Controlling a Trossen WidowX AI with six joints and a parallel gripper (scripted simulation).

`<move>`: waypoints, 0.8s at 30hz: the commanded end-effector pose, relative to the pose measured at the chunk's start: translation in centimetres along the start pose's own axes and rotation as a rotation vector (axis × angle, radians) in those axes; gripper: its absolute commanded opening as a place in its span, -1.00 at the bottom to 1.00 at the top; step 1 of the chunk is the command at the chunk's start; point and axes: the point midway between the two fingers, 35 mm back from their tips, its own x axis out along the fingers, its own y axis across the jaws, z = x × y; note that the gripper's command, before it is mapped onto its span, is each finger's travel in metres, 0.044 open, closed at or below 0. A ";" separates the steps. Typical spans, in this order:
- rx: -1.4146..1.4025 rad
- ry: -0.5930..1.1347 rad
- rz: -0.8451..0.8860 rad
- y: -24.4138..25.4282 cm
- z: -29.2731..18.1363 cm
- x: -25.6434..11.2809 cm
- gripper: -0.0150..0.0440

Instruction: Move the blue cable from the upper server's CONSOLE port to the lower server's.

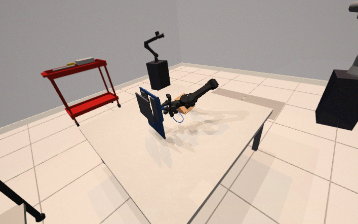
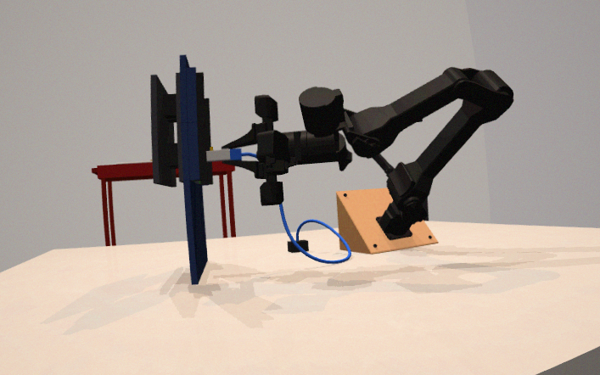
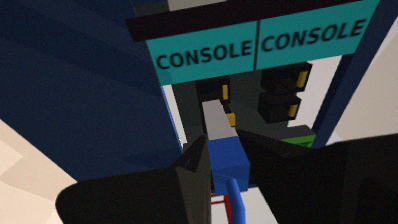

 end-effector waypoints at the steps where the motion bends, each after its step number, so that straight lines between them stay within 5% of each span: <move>1: 0.004 -0.004 -0.008 -0.3 0.3 0.2 -0.49; 24: 0.004 -0.004 -0.009 -0.2 0.6 1.2 -0.49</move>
